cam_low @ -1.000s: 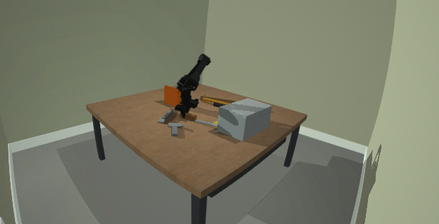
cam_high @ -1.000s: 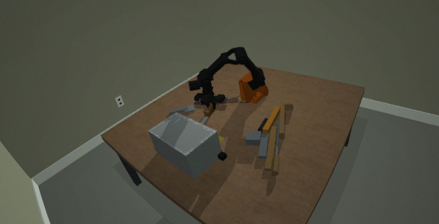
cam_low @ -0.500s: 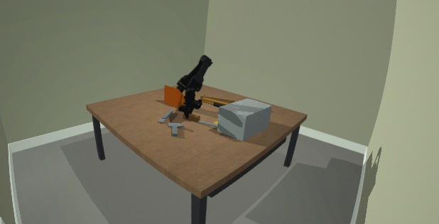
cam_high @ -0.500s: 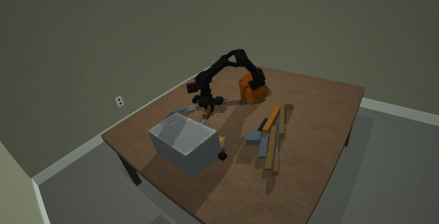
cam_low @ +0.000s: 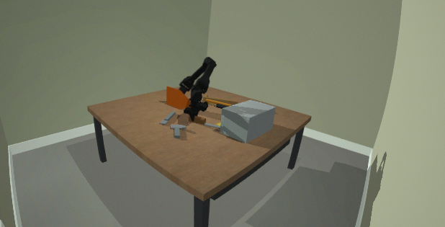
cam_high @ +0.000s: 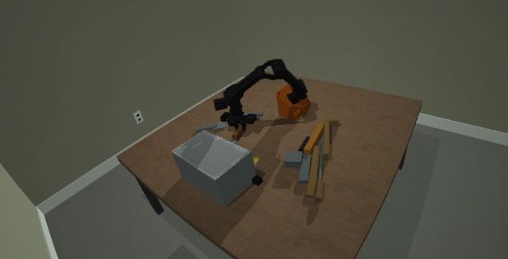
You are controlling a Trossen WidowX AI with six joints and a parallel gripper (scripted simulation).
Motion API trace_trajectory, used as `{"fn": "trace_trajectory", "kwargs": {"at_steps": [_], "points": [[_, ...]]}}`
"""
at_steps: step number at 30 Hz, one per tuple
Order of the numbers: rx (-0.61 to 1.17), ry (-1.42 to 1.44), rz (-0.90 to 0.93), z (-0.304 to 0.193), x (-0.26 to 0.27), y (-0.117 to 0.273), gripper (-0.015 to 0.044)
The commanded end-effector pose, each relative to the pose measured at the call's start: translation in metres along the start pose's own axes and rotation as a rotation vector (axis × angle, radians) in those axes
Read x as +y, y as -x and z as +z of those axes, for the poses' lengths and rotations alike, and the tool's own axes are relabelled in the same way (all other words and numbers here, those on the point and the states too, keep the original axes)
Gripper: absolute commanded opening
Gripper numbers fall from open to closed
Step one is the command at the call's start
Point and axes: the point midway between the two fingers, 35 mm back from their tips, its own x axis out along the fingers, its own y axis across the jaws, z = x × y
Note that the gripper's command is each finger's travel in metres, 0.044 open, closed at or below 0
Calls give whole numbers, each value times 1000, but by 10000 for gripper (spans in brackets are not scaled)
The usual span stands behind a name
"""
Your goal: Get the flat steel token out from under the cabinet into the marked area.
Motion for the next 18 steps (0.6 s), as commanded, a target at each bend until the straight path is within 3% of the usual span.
{"fn": "trace_trajectory", "kwargs": {"at_steps": [1,18], "points": [[-1,2,-2,7,-1,0,0],[-2,3,-2,31,-1,0,0]]}}
